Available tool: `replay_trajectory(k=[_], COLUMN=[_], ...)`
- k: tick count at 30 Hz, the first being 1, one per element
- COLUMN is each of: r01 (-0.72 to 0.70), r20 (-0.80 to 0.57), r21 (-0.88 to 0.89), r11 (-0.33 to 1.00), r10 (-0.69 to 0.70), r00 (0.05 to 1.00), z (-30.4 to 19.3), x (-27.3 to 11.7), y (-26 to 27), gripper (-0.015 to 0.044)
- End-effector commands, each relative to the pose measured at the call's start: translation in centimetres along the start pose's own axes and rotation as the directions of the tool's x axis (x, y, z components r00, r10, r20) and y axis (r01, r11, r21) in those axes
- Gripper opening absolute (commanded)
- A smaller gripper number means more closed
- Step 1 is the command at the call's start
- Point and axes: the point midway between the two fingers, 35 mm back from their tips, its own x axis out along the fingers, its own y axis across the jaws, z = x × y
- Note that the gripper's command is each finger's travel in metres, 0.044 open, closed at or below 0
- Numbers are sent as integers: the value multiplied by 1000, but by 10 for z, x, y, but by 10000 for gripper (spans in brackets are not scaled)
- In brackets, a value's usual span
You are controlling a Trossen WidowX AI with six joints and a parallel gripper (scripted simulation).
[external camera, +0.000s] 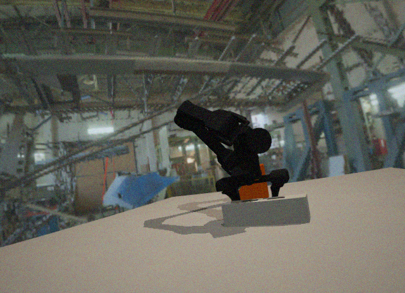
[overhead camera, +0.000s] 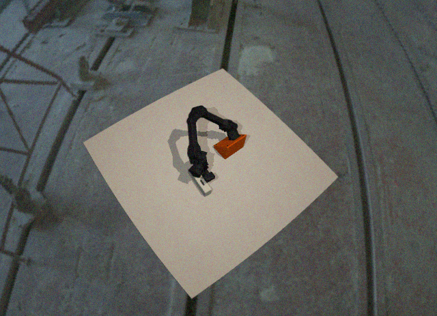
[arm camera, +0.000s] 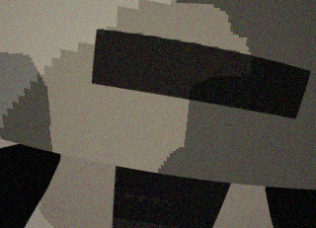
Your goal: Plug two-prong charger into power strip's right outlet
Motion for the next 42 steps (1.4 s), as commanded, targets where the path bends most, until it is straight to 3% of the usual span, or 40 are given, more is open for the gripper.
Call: replay_trajectory(k=[1,42], r01=[-1,-2], r20=[8,30], r21=[4,13], r11=[1000,1000], r10=[1,1], r00=[1000,1000], z=[-1,-20], x=[-1,1], y=[0,2], gripper=[440,440])
